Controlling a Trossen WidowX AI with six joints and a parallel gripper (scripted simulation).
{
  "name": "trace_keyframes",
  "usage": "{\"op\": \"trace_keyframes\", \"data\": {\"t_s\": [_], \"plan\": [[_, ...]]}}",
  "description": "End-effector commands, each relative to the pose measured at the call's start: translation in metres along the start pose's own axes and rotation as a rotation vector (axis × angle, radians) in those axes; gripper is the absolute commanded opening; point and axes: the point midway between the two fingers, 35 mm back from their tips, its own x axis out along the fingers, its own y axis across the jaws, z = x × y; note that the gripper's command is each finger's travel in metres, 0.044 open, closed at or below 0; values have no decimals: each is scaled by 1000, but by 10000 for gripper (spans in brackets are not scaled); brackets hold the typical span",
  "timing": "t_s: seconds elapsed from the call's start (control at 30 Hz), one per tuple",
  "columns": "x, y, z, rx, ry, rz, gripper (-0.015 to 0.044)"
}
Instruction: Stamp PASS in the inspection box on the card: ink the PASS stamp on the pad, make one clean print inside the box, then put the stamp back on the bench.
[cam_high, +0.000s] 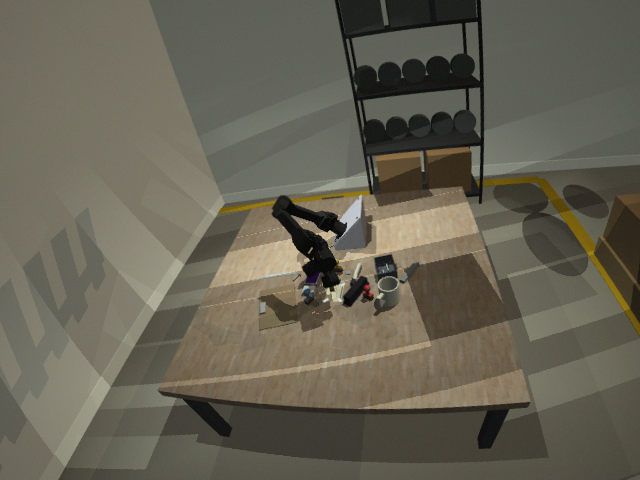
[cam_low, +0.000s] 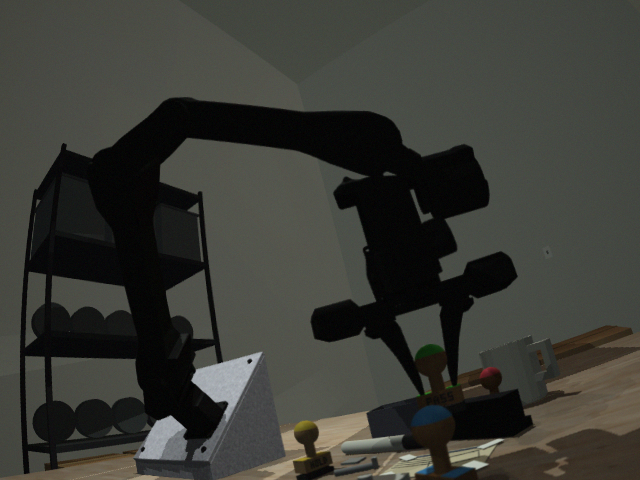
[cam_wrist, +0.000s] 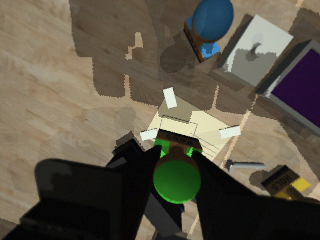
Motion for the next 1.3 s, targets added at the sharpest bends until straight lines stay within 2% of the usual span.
{"op": "trace_keyframes", "data": {"t_s": [0.0,1.27], "plan": [[3,0,0,-3,-4,0,0],[28,-1,0,-3,-6,-2,0]]}}
